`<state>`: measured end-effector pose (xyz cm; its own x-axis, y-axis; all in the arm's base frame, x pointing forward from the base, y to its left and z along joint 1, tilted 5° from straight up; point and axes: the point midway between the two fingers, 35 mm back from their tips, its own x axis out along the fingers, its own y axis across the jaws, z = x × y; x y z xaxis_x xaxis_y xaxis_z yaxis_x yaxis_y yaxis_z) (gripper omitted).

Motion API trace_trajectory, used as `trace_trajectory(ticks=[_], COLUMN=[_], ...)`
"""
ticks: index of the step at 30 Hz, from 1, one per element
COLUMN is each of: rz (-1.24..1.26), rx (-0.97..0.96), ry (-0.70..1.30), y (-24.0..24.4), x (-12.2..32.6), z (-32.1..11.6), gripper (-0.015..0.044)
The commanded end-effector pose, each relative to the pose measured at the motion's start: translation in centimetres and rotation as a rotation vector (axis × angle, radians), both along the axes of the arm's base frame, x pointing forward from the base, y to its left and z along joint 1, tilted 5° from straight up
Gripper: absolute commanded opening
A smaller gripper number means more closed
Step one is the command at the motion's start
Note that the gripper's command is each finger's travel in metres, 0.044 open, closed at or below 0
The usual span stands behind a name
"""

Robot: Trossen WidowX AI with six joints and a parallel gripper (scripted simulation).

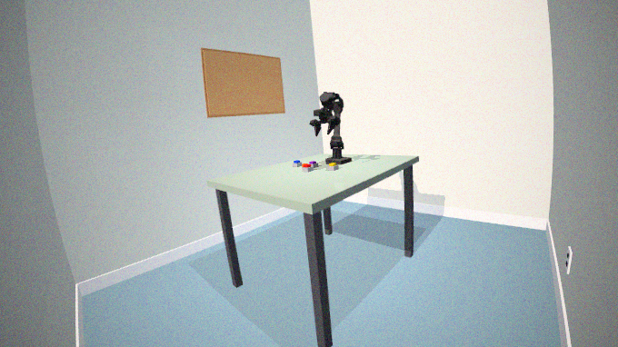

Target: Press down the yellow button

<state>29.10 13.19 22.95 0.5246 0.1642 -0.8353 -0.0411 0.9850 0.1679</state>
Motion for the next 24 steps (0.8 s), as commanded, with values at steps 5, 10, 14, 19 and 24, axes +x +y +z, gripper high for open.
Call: trace_trajectory(ticks=[5,10,14,19,24], rz=[0.051,0.051,0.051,0.051,0.051], rx=[-0.090,-0.090,-0.090,-0.089,-0.089], ry=[0.531,0.531,0.531,0.531,0.531], y=[-0.5,-0.5,-0.5,-0.1,0.1], x=[-7.2,-7.2,-7.2,-6.9,-7.1], z=[-8.6,-8.6,-8.6,-11.6,-14.7], gripper=[0.0400,0.0400,0.0400,0.0295,0.0164])
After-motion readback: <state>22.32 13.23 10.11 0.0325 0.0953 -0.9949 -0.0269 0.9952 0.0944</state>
